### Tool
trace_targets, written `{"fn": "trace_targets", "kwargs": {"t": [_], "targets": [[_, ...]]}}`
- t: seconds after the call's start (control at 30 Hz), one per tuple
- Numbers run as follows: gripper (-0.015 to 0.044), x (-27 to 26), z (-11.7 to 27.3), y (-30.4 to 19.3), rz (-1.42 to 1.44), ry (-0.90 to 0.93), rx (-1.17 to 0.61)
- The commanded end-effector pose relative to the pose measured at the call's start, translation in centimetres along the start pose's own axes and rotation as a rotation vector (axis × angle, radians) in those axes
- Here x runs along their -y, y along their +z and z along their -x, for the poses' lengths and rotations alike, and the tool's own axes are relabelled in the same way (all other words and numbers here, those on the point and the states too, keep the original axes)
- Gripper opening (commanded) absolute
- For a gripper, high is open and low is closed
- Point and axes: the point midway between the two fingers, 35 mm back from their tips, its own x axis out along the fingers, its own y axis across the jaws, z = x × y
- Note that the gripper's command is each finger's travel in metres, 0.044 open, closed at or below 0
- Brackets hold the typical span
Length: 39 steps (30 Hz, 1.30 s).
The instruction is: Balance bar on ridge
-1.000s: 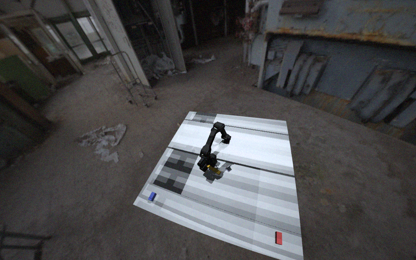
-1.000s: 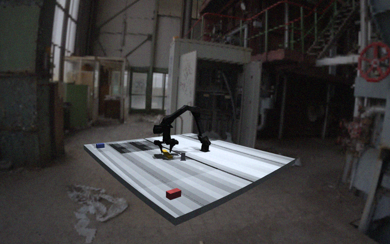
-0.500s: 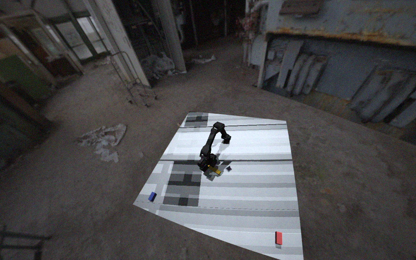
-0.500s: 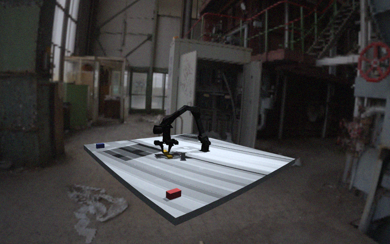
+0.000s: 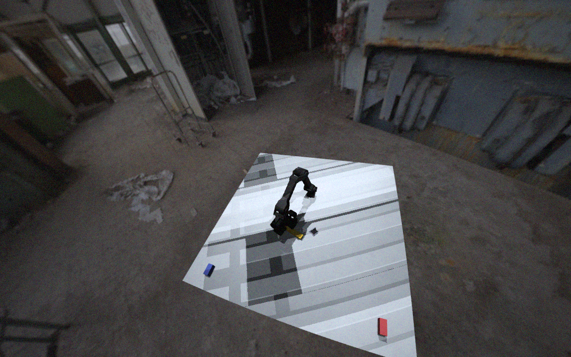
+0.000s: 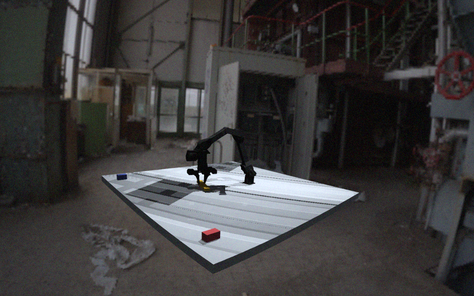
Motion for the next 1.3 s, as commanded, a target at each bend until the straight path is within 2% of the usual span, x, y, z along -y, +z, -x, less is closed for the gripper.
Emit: {"fn": "trace_targets", "kwargs": {"t": [0.0, 1.03, 1.27], "targets": [[0.0000, 0.3, 1.1, 0.0, 0.001, -0.011, 0.002], [0.0000, 0.0, 9.0, 0.0, 0.005, -0.013, 0.005], [0.0000, -0.5, 9.4, 1.3, -0.021, -0.012, 0.007]]}}
